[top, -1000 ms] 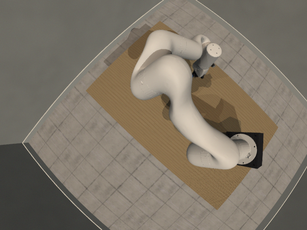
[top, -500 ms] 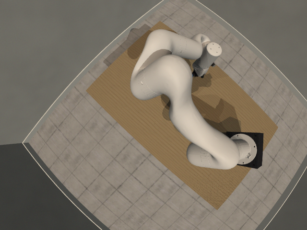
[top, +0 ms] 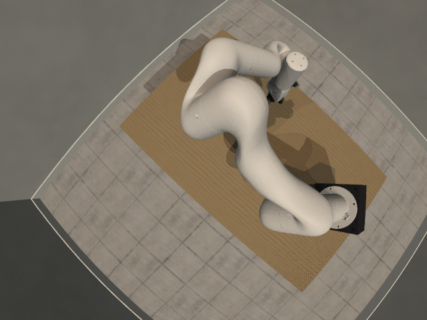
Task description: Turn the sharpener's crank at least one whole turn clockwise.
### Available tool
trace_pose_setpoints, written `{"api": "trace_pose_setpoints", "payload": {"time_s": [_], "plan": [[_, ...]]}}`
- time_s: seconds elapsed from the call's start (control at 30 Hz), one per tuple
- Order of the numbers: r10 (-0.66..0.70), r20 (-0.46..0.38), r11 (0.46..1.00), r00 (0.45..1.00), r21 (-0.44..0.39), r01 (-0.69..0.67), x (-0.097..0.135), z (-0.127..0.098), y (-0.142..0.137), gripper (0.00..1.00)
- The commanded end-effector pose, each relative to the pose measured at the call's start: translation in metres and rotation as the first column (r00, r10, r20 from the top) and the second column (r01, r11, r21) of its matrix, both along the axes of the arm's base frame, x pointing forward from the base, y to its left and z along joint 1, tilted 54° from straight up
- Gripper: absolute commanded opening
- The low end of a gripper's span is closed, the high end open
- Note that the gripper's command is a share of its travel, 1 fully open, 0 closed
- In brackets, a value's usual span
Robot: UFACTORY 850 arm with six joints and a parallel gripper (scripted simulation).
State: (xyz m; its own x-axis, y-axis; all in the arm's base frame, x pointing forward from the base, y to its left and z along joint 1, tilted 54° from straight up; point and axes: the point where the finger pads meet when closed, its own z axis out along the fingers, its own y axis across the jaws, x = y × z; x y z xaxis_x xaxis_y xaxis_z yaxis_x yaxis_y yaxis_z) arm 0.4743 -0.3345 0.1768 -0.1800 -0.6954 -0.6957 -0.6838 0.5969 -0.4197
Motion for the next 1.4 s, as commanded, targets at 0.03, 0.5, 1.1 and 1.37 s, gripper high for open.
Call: {"api": "trace_pose_setpoints", "payload": {"time_s": [0.03,0.5,1.1,1.37], "plan": [[0.000,0.000,1.000,1.000,0.000,0.000,0.0041,0.0065,-0.0078,0.00],[0.000,0.000,1.000,1.000,0.000,0.000,0.0102,0.0113,-0.0142,0.00],[0.000,0.000,1.000,1.000,0.000,0.000,0.0102,0.0114,-0.0142,0.54],[0.000,0.000,1.000,1.000,0.000,0.000,0.0102,0.0114,-0.0142,0.54]]}}
